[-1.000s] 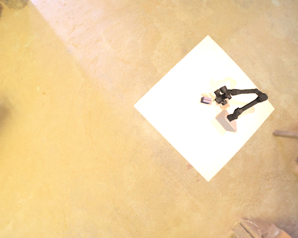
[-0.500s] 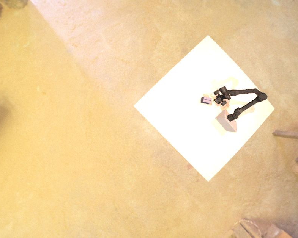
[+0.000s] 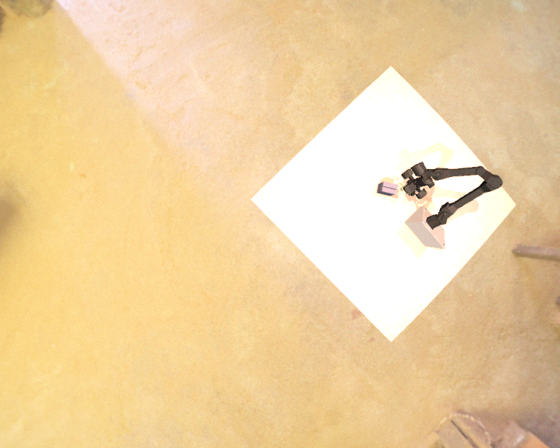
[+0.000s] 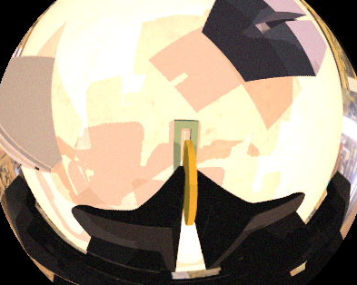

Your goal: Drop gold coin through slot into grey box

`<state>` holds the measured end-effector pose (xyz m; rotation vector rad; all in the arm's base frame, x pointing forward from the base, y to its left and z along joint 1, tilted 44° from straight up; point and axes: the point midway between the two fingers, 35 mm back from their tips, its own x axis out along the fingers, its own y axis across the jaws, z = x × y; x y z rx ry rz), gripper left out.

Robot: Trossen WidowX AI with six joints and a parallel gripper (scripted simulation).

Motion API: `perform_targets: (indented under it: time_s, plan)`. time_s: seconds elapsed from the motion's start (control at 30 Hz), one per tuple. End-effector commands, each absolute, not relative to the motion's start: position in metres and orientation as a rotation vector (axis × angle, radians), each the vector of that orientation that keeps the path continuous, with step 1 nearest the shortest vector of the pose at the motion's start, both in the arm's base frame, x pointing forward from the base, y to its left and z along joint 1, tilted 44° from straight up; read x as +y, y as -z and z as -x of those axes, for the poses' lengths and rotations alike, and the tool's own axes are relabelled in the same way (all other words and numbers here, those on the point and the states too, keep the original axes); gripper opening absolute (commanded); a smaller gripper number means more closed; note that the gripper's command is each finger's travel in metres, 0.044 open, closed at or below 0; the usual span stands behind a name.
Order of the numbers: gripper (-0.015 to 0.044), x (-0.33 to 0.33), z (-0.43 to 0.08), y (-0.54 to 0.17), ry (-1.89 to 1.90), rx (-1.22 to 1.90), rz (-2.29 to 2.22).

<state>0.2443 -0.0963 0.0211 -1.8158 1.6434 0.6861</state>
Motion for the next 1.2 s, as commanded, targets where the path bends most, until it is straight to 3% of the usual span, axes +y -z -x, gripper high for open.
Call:
perform_targets:
  time_s: [0.0, 1.17]
  plan:
    - [0.0000, -0.088, -0.246, -0.028, -0.679, 1.631, 1.811]
    - [0.0000, -0.037, -0.235, -0.084, -0.633, 1.636, 1.780]
